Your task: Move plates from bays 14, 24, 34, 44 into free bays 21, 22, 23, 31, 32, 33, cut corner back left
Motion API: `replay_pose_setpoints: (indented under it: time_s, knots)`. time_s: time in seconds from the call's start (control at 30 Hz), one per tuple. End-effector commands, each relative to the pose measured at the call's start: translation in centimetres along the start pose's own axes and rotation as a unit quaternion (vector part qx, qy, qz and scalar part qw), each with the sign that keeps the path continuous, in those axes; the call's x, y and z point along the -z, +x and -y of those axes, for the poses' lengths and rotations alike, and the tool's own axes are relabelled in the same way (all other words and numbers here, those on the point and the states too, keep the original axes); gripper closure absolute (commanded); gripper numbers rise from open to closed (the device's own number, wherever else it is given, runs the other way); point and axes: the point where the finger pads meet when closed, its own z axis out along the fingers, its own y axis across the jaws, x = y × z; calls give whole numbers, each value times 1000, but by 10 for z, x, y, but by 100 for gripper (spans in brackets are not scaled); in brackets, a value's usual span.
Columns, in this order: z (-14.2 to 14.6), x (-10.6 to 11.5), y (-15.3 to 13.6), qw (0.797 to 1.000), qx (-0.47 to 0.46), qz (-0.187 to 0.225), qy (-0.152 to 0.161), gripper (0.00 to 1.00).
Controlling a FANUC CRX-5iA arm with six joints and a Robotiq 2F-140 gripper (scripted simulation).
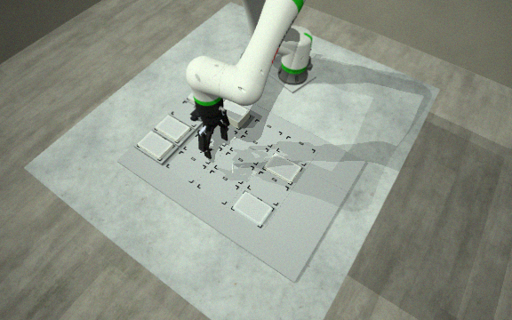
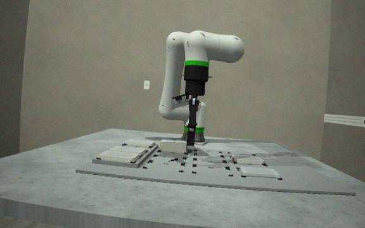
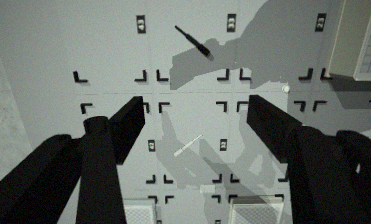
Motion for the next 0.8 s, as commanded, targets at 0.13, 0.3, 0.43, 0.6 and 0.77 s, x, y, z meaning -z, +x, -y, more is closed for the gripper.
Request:
replay_pose_setpoints:
  time_s: [0.13, 0.3, 0.43, 0.6, 0.77]
  knots:
    - [12, 1, 26, 1000, 0, 0, 1, 30]
    - [20, 1, 44, 1000, 0, 0, 1, 30]
    - [23, 1, 51, 1000, 0, 0, 1, 30]
    - [31, 1, 70, 1000, 0, 0, 1, 30]
    - [39, 1, 88, 1000, 0, 0, 1, 30]
